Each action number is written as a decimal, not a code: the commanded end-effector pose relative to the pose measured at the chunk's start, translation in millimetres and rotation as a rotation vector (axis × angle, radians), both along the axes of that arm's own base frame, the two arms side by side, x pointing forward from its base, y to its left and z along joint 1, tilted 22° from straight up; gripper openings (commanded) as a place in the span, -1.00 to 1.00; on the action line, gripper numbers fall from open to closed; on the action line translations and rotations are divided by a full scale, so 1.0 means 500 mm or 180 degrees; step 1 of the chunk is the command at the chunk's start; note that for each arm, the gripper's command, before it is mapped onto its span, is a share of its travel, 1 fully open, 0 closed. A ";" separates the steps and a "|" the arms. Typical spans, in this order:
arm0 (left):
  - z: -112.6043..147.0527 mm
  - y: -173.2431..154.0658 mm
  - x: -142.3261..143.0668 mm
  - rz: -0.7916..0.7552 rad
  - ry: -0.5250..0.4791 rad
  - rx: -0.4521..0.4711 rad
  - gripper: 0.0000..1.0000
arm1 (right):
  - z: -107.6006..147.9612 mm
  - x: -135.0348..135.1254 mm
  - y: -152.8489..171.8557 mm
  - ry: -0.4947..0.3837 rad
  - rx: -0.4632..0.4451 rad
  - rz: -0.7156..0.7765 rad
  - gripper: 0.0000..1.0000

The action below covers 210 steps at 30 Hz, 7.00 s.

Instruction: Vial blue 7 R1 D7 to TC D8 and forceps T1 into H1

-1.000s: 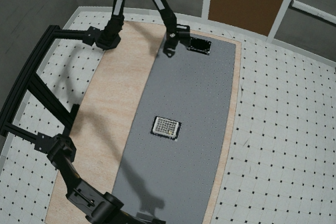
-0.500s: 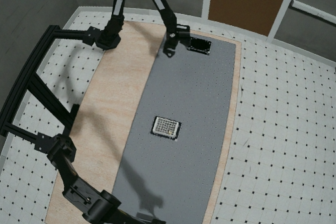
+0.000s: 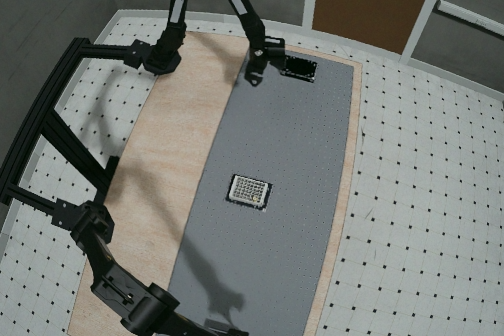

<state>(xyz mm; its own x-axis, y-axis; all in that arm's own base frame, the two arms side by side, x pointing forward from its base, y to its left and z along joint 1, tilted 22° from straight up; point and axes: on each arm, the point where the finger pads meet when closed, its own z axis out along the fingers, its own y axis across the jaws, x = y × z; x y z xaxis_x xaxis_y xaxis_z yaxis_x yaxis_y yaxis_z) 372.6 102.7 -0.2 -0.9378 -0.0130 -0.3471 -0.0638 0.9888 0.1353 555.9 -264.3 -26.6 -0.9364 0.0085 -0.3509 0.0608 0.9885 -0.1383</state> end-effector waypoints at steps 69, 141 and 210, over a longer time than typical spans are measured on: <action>0.010 0.001 0.013 -0.0028 -0.0045 0.0022 1.00 | 0.083 -0.025 0.018 0.0011 0.0003 0.0007 -0.86; 0.010 0.001 0.013 -0.0028 -0.0045 0.0022 1.00 | 0.057 -0.242 -0.151 0.0503 -0.0921 0.2330 -0.86; 0.010 0.001 0.013 -0.0028 -0.0045 0.0022 1.00 | 0.018 -0.238 -0.148 0.0573 -0.0817 0.2344 -0.86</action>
<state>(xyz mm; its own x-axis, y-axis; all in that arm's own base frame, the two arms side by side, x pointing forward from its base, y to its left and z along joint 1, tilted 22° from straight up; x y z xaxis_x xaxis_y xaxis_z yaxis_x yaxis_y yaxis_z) 372.6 102.7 -0.2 -0.9378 -0.0130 -0.3471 -0.0638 0.9888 0.1353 428.5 -342.1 -8.0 -0.7225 -0.6828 -0.1083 -0.6203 0.7095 -0.3344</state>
